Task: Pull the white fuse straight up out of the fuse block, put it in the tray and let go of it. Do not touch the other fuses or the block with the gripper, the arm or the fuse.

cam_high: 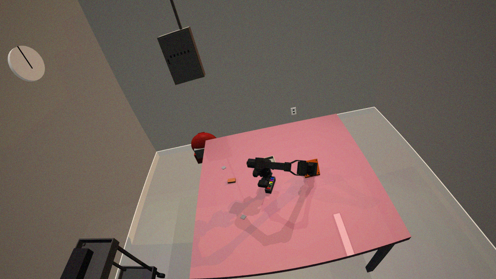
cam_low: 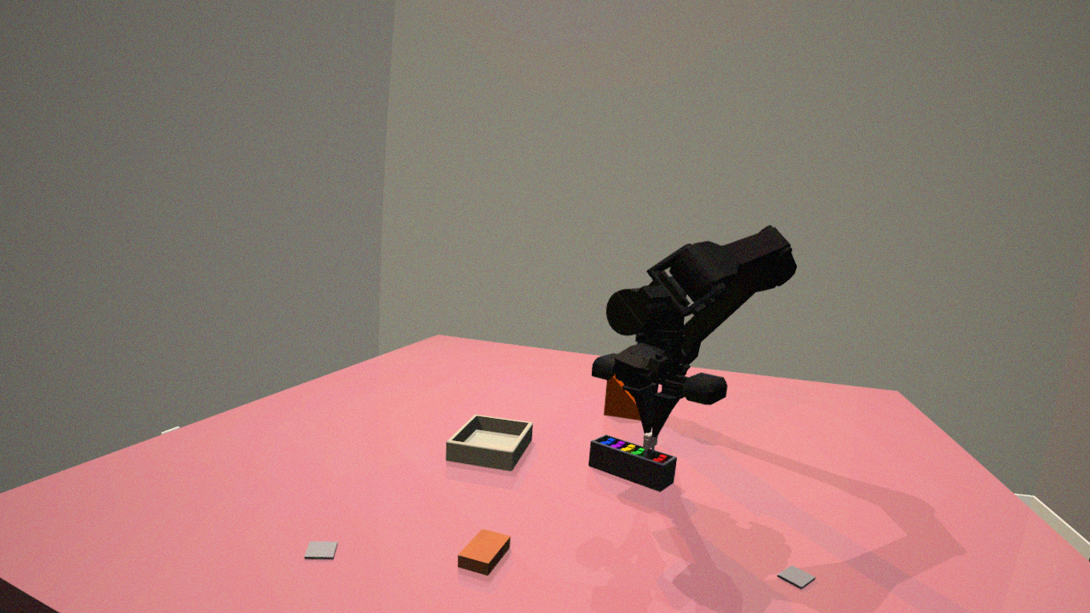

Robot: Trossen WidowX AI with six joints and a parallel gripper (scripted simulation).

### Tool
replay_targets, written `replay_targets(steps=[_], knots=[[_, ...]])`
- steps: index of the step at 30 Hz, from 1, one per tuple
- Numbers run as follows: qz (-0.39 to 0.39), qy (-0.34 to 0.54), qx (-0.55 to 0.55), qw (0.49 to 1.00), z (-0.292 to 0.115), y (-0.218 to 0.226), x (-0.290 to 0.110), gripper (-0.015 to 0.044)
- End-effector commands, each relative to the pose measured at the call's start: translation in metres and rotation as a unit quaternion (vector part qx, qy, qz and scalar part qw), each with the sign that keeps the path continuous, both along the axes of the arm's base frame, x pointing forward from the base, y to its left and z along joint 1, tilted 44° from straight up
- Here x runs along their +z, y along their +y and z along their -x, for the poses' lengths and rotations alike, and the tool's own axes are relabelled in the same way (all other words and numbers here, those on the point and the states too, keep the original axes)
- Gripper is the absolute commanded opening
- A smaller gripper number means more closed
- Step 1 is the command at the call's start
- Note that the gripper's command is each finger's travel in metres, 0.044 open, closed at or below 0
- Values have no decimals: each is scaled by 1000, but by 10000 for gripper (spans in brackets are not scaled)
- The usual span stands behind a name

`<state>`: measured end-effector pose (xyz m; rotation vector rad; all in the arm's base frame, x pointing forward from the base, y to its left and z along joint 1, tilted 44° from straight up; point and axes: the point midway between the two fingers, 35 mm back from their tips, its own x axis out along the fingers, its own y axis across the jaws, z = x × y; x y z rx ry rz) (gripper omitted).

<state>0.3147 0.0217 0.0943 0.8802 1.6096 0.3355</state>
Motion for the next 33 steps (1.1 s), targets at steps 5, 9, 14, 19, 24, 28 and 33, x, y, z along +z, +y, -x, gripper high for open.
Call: replay_targets(steps=[5,9,14,19,24,28,33], knots=[[2,0,2,1000,1,-3,3,0],[2,1,2,1000,0,-8,7,0],[2,1,2,1000,0,-13,13,0],[2,1,2,1000,1,-18,18,0],[4,0,1,1000,-4,-30,10,0],[8,0,0,1000,-11,-49,-5,0],[11,0,-1,1000,-17,-73,-24,0]])
